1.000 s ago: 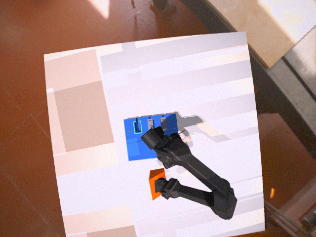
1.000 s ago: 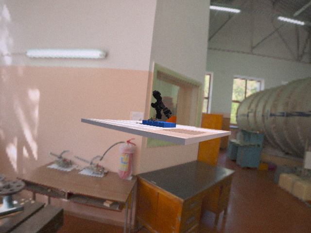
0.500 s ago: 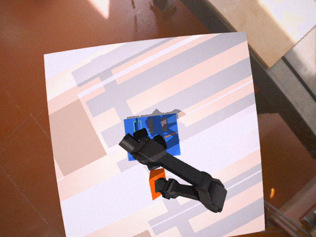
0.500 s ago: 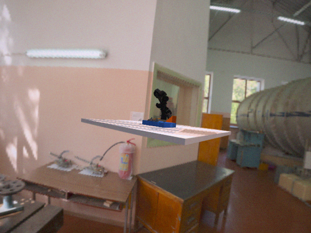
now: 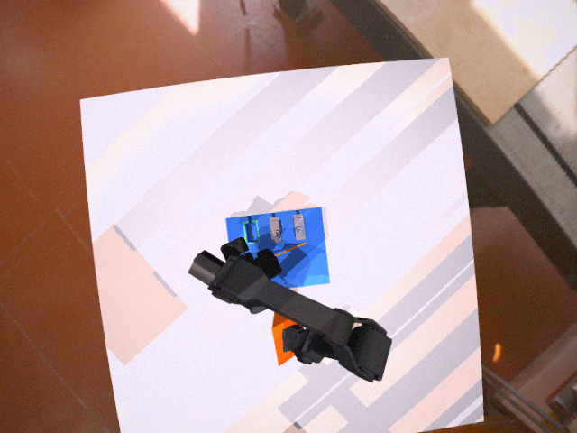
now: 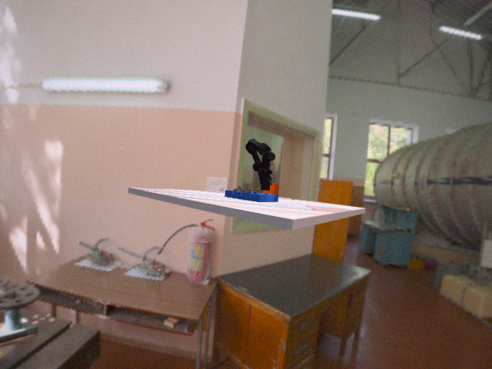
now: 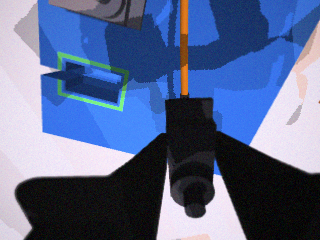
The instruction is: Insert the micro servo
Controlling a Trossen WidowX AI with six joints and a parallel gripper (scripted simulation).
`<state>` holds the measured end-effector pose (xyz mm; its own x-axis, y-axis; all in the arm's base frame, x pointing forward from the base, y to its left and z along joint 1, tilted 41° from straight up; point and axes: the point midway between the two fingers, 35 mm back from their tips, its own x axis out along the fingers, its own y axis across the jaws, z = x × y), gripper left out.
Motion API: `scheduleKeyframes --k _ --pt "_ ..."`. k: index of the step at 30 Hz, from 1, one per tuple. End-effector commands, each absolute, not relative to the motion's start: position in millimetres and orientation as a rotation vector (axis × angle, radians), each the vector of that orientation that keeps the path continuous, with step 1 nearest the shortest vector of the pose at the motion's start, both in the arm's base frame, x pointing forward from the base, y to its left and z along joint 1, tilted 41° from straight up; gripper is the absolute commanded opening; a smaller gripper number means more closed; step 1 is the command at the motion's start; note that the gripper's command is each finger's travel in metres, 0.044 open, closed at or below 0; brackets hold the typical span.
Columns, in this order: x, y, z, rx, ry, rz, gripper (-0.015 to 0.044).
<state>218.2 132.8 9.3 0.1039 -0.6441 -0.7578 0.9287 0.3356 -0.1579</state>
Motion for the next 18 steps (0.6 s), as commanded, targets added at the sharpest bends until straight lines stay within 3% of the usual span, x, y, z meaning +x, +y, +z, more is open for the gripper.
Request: scheduleKeyframes --k 1,18 --pt "219.6 136.6 9.4 0.368 0.893 -1.171 0.0" --pt "219.6 136.6 9.4 -0.108 1.184 -0.859 0.0"
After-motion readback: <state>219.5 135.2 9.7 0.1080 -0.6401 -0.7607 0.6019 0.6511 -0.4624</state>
